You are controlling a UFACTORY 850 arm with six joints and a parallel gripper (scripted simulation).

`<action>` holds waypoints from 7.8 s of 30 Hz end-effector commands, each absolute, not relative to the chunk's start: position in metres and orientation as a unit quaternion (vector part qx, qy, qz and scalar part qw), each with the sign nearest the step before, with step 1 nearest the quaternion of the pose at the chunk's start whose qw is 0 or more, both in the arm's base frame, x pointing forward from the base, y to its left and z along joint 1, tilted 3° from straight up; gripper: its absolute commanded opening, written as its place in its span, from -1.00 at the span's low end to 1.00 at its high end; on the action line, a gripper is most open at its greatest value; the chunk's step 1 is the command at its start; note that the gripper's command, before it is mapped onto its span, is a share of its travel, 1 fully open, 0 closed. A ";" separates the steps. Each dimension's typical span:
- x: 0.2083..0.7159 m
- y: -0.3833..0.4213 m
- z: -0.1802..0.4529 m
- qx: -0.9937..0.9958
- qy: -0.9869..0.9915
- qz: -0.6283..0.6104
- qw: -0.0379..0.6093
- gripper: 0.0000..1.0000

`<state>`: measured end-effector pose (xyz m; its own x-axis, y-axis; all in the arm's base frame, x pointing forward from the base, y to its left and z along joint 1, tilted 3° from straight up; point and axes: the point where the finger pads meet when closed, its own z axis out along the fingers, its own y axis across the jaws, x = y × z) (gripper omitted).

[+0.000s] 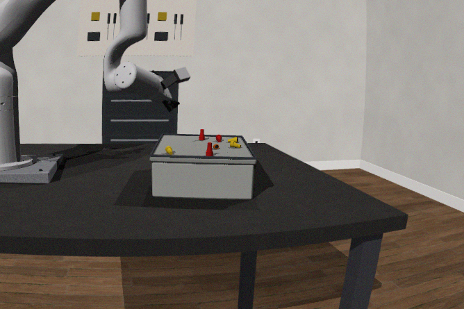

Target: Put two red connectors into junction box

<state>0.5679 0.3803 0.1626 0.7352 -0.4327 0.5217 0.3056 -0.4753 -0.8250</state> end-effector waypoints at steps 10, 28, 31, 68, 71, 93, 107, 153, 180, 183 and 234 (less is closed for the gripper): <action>0.552 0.385 0.175 -0.793 -0.058 -0.279 0.539 1.00; 0.524 0.345 0.175 -0.814 -0.211 -0.177 0.511 1.00; 0.520 0.332 0.173 -0.818 -0.239 -0.161 0.497 1.00; 0.528 0.136 0.153 -0.836 -0.474 -0.048 0.273 1.00; 0.531 0.123 0.153 -0.835 -0.484 -0.044 0.258 1.00; 0.559 0.017 0.162 -0.822 -0.555 -0.016 0.127 1.00; 0.573 -0.025 0.170 -0.813 -0.578 -0.008 0.075 1.00; 0.585 -0.062 0.180 -0.802 -0.596 -0.001 0.028 1.00; 0.585 -0.062 0.180 -0.802 -0.596 -0.001 0.028 1.00; 0.585 -0.062 0.180 -0.802 -0.596 -0.001 0.028 1.00; 0.546 -0.160 0.248 -0.794 -0.608 0.000 0.028 -1.00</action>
